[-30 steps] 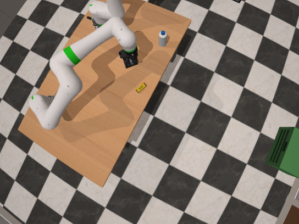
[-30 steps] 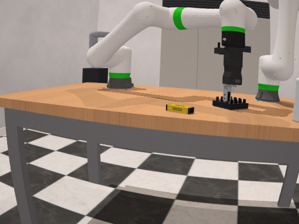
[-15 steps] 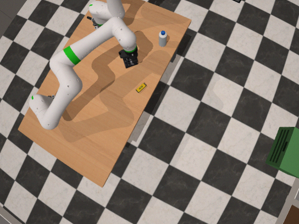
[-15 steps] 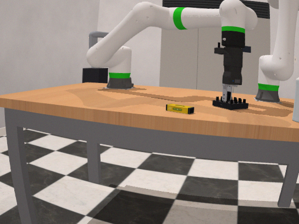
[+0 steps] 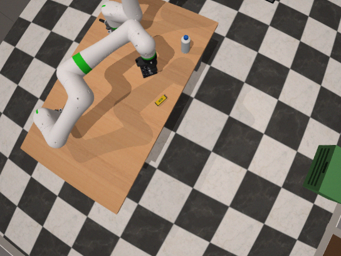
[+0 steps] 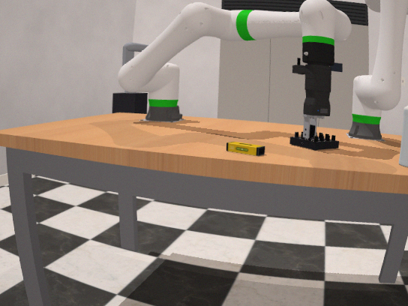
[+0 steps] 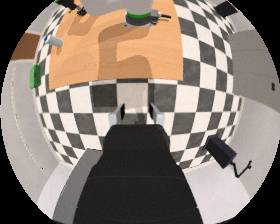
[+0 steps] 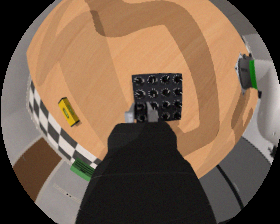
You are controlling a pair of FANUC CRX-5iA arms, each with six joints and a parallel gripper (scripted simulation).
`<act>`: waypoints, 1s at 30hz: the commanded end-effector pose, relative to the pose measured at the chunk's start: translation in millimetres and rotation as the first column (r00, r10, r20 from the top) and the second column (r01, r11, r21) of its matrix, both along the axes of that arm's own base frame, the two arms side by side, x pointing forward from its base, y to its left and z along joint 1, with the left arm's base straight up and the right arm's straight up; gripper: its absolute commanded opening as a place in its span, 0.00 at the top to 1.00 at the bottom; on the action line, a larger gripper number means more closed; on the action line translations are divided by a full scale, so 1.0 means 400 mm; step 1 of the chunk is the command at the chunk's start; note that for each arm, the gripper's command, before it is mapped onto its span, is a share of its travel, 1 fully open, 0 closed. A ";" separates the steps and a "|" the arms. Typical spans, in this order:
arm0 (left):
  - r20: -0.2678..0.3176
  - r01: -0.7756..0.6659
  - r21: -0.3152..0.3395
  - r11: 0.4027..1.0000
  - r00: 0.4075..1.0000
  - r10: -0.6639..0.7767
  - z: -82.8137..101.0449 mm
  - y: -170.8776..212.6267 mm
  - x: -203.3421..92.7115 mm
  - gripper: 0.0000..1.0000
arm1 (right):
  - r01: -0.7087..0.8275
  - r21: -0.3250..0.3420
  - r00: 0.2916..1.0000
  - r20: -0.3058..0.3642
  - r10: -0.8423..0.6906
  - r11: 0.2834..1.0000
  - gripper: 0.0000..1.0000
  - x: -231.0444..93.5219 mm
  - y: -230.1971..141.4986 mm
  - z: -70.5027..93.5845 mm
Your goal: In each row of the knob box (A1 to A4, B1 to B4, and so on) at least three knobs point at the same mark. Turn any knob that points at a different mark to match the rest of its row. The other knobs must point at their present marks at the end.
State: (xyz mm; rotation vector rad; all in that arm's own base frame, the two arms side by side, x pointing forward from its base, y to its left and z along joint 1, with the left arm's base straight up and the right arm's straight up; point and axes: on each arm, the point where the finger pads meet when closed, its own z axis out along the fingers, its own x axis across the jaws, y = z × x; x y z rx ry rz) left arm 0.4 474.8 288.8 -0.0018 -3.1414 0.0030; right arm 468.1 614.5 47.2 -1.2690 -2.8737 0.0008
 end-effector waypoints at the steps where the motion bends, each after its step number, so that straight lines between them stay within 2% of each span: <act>1: 0.000 0.000 0.002 1.000 1.000 0.000 0.002 0.001 0.000 0.00 | 0.000 0.002 1.000 0.002 0.000 1.000 0.54 0.001 0.001 0.011; 9: 0.000 0.000 0.002 1.000 1.000 0.000 0.002 0.001 0.000 0.00 | 0.000 0.002 1.000 0.002 0.000 1.000 0.54 0.001 0.001 0.090; 21: 0.000 0.000 0.002 1.000 1.000 0.000 0.002 0.001 0.000 0.00 | -0.013 0.002 1.000 0.002 0.013 1.000 0.54 0.001 0.000 0.100; 30: 0.000 0.000 0.002 1.000 1.000 0.000 0.002 0.001 0.000 0.00 | -0.269 0.001 0.963 0.002 0.269 0.963 0.54 0.000 -0.010 0.107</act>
